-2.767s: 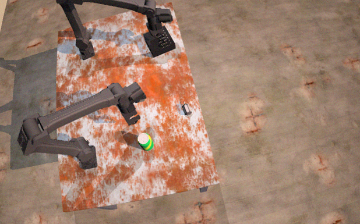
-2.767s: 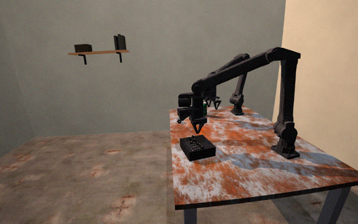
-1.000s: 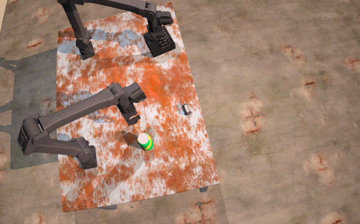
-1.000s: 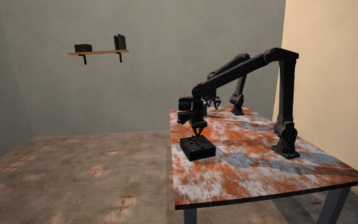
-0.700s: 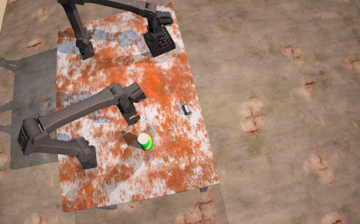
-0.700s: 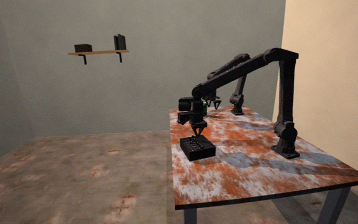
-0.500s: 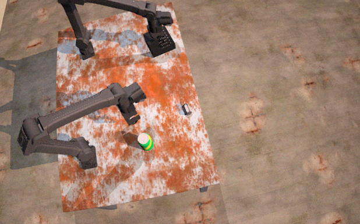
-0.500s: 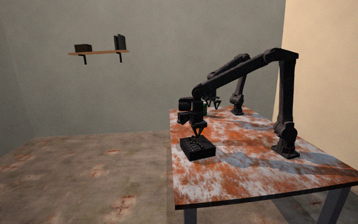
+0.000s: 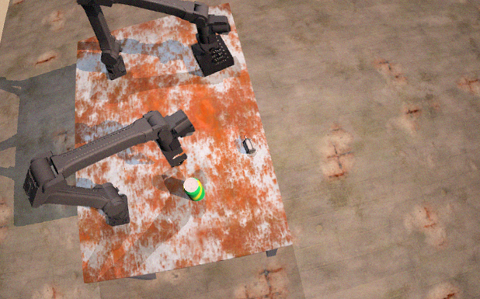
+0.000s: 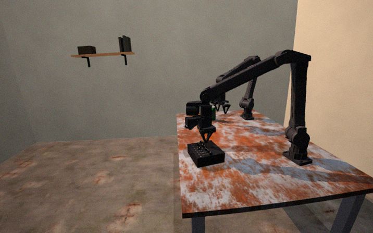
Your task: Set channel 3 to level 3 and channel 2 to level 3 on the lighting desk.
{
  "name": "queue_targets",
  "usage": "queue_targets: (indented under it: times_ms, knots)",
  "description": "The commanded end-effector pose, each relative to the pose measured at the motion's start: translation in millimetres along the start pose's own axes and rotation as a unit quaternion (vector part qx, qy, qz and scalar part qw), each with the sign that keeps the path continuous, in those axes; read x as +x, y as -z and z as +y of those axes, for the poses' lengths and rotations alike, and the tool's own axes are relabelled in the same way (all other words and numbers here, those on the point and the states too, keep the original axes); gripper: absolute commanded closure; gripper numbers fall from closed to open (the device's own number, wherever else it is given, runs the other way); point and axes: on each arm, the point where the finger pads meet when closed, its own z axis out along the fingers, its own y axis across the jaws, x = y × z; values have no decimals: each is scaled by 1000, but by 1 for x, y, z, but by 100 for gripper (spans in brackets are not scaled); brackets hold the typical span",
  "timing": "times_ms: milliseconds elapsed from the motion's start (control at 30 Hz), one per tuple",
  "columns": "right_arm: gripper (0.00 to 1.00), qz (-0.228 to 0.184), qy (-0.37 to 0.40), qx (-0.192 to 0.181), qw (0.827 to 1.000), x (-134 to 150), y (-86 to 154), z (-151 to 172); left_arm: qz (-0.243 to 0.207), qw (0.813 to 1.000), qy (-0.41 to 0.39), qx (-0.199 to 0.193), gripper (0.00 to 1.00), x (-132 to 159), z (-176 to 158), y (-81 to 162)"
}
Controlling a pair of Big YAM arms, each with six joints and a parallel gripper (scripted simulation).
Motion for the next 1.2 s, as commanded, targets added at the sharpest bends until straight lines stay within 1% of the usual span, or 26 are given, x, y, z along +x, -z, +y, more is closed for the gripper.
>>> queue_targets:
  times_ms: [0,700,833,967,1000,1100,1167]
  knots:
    - [0,-16,0,-1,1000,-11,11,1,-11,1000,-5,5,100,-8,-2,3]
    - [0,-16,0,-1,1000,-11,11,1,-10,1000,-5,4,100,-6,-1,3]
    - [0,-16,0,-1,1000,-11,11,1,-23,1000,-5,11,100,-6,-4,15]
    - [0,-16,0,-1,1000,-11,11,1,-22,1000,-5,10,100,-4,-5,14]
    - [0,-16,0,-1,1000,-11,11,1,-18,1000,-5,8,100,0,-4,11]
    - [0,-16,0,-1,1000,-11,11,1,-27,1000,-5,13,100,-6,-9,19]
    - [0,-16,0,-1,1000,-11,11,1,-27,1000,-5,13,100,-6,-9,19]
